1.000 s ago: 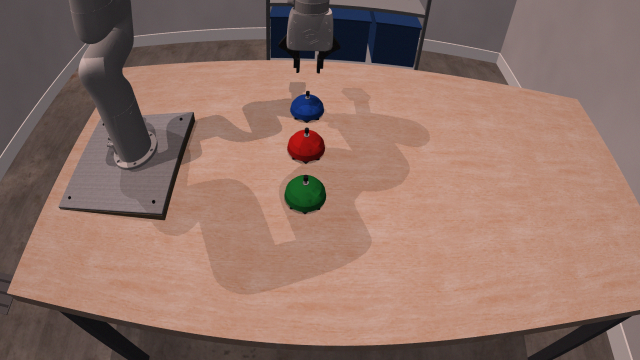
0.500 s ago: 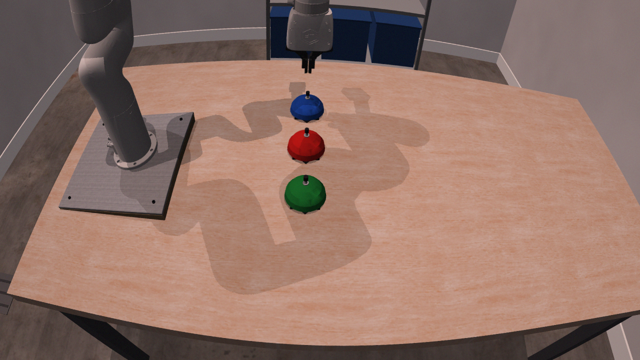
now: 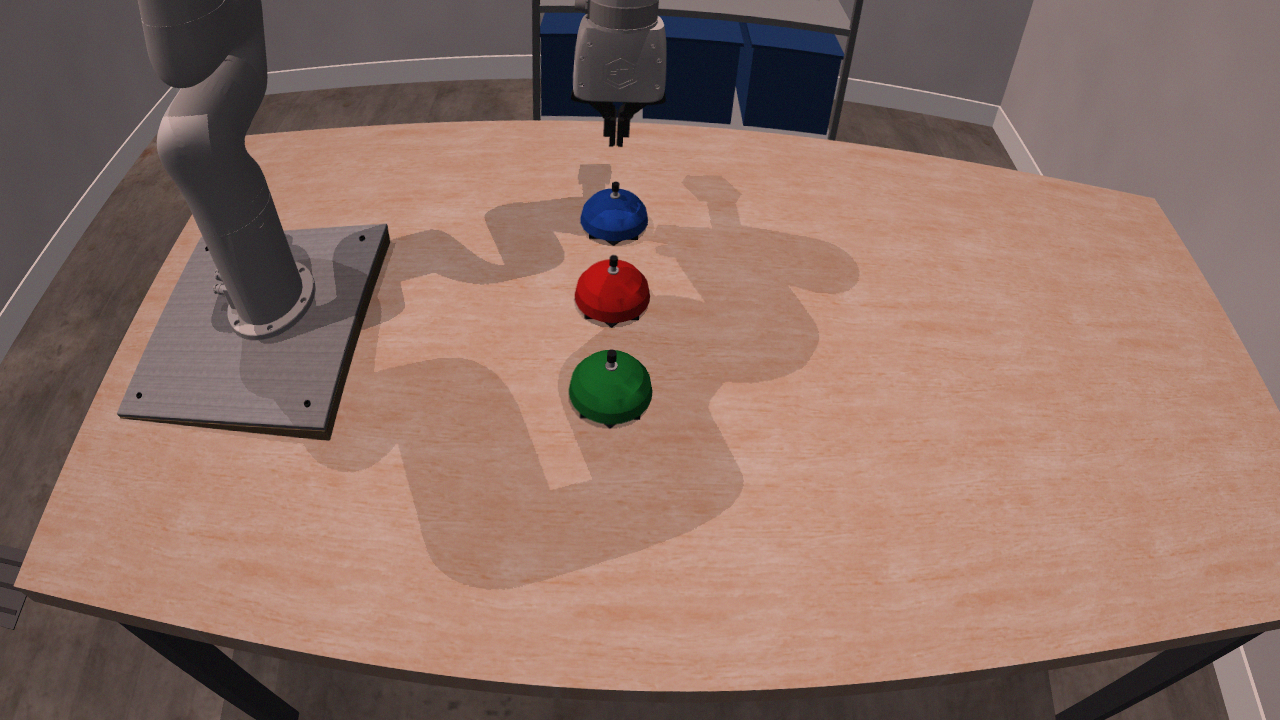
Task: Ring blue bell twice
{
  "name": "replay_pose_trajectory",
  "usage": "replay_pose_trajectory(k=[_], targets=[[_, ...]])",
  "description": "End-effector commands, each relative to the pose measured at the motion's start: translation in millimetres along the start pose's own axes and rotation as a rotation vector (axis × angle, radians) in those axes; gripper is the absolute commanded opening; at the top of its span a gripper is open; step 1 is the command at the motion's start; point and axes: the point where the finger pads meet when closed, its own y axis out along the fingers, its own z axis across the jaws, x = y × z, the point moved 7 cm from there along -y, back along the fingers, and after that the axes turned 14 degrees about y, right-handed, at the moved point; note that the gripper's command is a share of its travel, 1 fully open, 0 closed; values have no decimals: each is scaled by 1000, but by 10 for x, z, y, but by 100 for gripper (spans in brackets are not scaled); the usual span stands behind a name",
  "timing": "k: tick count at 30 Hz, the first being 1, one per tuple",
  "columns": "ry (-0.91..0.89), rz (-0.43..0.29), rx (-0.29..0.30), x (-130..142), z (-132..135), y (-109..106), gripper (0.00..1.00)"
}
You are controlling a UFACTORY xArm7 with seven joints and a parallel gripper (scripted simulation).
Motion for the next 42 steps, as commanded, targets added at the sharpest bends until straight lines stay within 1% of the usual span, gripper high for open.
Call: replay_pose_trajectory(k=[1,23,42], targets=[[0,2,4,-6,9,-17,0],[0,2,4,-7,11,26,0],[0,2,4,-12,19,280,0]])
